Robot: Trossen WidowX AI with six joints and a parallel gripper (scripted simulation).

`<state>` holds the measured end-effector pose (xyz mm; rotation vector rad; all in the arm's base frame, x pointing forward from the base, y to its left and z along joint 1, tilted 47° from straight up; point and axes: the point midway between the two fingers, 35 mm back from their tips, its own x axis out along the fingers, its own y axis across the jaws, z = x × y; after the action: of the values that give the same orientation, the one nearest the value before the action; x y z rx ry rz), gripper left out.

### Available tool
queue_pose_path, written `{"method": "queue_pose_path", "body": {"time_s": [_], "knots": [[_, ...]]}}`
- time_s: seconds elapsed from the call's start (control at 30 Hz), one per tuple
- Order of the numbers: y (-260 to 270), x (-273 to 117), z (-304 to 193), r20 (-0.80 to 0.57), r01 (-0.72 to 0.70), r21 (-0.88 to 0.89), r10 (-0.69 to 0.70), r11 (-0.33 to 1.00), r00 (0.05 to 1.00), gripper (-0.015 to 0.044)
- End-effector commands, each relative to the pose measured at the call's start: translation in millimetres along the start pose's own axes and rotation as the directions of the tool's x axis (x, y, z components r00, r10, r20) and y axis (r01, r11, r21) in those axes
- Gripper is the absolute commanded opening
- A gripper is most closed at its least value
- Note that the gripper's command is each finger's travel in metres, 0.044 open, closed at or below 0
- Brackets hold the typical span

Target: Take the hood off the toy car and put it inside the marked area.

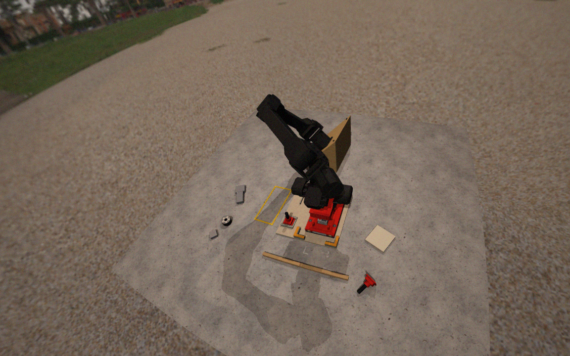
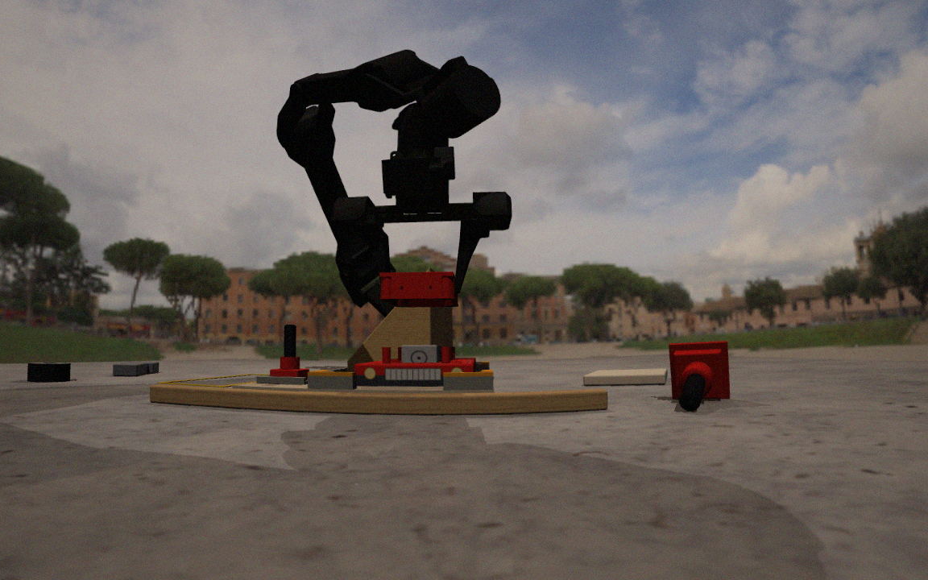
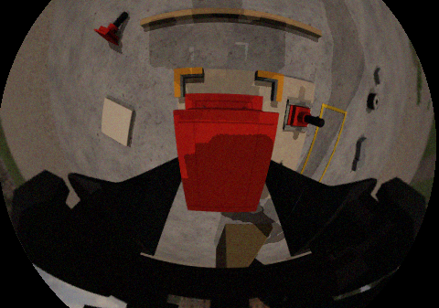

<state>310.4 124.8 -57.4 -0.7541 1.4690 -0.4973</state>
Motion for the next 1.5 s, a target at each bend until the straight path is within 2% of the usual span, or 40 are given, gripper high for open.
{"method": "queue_pose_path", "body": {"time_s": [0.0, 0.03, 0.73, 1.47], "knots": [[-1, -12, 2, 0.007, -0.009, 0.012, 0.009, 1.0, 1.0, 0.0], [0, -3, 0, 0.002, -0.001, 0.0, 0.001, 1.0, 1.0, 0.0], [-88, -12, 8, 0.007, -0.018, -0.001, 0.018, 1.0, 1.0, 0.0], [-180, -13, -9, 0.011, -0.009, 0.017, 0.009, 1.0, 1.0, 0.0]]}}
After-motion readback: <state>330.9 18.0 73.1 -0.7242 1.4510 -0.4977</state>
